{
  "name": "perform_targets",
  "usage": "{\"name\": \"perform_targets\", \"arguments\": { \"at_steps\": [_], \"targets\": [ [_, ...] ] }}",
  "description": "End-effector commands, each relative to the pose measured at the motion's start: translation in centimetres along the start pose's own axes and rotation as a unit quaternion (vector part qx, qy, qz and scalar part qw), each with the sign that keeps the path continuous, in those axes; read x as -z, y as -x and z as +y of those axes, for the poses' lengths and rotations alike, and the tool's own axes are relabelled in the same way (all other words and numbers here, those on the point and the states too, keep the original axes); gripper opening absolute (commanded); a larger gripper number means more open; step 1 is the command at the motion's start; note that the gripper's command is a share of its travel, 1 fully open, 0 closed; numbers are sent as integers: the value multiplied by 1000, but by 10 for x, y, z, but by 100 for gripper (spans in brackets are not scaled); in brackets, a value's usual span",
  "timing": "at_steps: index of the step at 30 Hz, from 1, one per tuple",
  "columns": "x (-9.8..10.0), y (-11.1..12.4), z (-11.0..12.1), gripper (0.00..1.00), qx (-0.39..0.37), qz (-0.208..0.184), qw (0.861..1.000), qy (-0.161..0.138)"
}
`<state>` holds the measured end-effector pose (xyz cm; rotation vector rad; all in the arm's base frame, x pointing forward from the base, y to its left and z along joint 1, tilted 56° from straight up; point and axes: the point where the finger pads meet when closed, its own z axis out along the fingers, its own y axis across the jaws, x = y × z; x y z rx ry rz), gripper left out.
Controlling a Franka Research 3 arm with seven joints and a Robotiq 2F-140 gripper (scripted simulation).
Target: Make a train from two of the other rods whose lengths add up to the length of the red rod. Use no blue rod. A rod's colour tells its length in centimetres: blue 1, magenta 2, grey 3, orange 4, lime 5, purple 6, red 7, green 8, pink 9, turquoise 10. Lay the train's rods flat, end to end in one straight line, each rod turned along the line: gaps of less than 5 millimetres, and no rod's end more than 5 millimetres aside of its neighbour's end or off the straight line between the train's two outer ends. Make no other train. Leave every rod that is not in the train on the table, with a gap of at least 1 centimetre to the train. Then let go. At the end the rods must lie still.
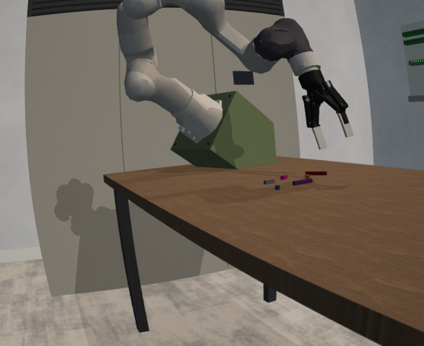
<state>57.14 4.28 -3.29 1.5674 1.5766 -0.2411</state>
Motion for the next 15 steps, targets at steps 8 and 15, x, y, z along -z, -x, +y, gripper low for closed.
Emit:
{"name": "perform_targets", "arguments": {
  "at_steps": [8,15],
  "targets": [
    [-2,21,-15,100,125,-21,991,-36],
    [-2,32,-25,100,172,-27,983,-54]
  ]
}}
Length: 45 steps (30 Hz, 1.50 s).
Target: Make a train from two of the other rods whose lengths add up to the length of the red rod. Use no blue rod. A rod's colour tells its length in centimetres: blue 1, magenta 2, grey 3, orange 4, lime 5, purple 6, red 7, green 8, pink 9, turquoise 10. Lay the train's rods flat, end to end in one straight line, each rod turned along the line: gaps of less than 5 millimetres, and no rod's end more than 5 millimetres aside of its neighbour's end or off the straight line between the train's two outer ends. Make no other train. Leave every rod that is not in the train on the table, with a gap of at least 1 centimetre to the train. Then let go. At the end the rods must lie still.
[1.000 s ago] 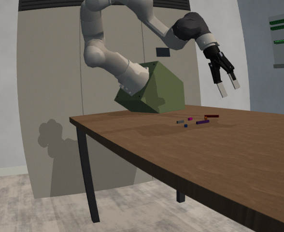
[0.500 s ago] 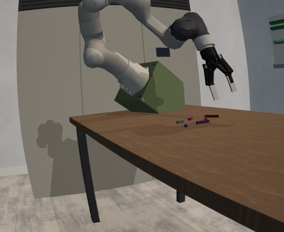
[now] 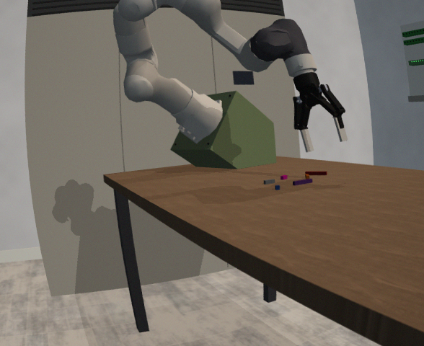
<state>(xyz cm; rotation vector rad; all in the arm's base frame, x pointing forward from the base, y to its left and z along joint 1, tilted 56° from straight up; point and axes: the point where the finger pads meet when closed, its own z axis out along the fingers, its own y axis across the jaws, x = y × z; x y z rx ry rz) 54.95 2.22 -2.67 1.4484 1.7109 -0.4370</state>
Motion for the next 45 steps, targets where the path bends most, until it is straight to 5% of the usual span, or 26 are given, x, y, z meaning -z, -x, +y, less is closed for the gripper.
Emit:
{"name": "perform_targets", "arguments": {
  "at_steps": [1,26,37,45],
  "targets": [
    [-2,9,-8,100,80,-9,996,-22],
    [-2,35,-50,100,236,-12,968,-84],
    [0,49,-74,100,319,-4,940,-119],
    [1,50,-75,100,322,-4,939,-120]
  ]
}}
